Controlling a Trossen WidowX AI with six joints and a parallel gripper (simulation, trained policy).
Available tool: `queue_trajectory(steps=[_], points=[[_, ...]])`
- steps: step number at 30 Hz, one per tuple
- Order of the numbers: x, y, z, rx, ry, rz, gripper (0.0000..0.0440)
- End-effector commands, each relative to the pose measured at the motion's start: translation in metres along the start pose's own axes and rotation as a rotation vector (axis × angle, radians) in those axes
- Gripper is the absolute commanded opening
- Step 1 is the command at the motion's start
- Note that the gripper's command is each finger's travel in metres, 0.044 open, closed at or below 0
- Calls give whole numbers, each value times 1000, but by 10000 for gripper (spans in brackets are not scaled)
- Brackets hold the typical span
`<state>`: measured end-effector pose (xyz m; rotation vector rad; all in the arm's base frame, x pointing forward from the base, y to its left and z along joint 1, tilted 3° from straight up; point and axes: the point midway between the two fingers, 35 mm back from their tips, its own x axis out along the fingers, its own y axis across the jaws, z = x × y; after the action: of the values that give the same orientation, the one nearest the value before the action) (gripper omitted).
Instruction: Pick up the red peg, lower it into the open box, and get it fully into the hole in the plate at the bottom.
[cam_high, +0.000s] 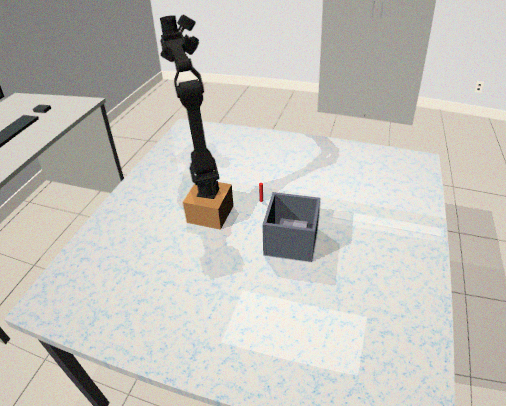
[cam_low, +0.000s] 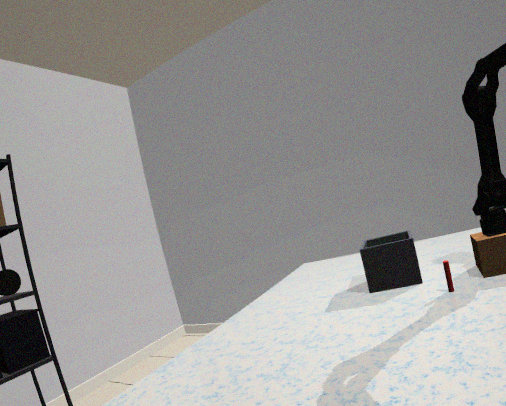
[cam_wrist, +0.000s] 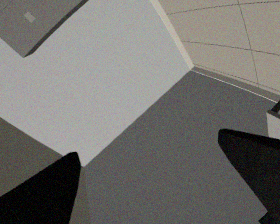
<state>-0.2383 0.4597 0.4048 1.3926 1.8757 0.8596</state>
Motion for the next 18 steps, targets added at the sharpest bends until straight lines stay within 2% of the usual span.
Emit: queue_trajectory(steps=[1,10,18], points=[[-2,13,43,-29,-97,-12,431],[-20,40,164,-79,-399,-69,403],[-62,59,263,-85,-667,-139,372]])
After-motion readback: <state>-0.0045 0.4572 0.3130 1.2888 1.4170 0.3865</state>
